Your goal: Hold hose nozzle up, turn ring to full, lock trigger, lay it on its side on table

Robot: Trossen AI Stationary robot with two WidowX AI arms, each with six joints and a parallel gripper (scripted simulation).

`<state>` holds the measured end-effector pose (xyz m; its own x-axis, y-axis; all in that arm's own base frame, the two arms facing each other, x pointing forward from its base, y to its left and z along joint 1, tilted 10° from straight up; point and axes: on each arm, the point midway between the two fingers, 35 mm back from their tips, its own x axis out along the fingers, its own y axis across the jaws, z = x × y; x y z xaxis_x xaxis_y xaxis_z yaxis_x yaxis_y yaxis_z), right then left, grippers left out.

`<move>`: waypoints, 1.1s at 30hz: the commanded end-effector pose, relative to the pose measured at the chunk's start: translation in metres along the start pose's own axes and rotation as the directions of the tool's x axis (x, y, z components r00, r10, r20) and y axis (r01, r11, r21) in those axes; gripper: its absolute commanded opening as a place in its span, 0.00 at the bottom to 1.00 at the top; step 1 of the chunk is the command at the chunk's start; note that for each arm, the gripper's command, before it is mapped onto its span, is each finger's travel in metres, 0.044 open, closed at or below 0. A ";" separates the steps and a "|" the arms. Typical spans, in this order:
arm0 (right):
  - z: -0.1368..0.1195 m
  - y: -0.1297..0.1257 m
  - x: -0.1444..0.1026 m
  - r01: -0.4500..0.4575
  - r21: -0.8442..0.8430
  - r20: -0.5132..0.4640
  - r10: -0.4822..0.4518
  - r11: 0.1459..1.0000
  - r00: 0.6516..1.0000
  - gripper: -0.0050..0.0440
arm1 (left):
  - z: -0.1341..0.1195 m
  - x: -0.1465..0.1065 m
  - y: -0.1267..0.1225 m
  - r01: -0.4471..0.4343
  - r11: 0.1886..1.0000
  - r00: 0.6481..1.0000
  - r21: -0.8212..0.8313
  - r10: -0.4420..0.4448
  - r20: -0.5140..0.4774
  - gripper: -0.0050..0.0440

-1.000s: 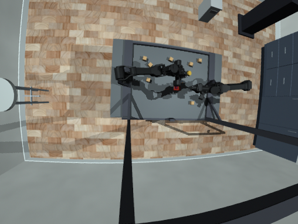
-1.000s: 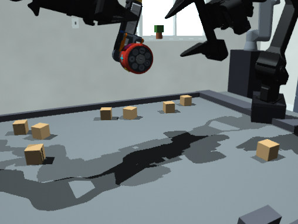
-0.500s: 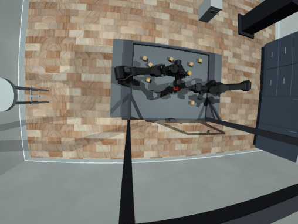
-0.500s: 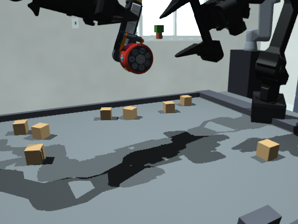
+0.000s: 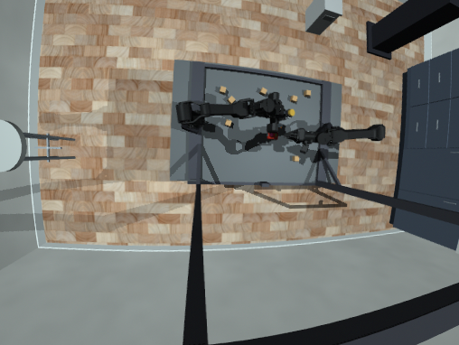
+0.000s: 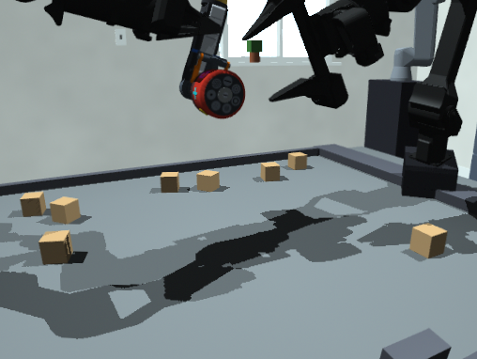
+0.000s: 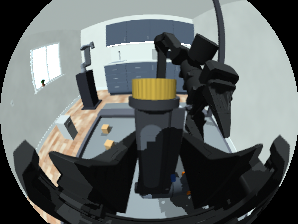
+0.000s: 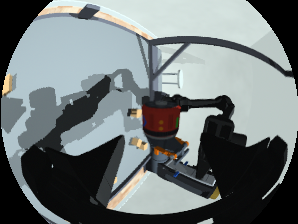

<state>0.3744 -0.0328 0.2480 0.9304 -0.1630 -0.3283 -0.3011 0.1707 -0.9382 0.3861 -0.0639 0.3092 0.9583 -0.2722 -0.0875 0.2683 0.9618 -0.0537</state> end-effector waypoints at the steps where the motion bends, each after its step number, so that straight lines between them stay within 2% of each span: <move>1: 0.002 -0.011 0.004 0.027 0.002 0.008 -0.027 1.000 1.000 0.94 | 0.018 -0.004 -0.001 0.000 1.000 0.999 0.005 -0.001 0.047 0.45; 33: 0.003 -0.013 0.045 0.031 0.001 0.009 -0.031 1.000 0.999 0.94 | 0.018 -0.004 -0.001 0.000 1.000 0.999 0.005 -0.001 0.047 0.45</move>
<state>0.4139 -0.0394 0.2336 0.9300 -0.1624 -0.3298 -0.3029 0.1699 -0.9378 0.3861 -0.0639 0.3092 0.9583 -0.2722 -0.0875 0.2683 0.9618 -0.0537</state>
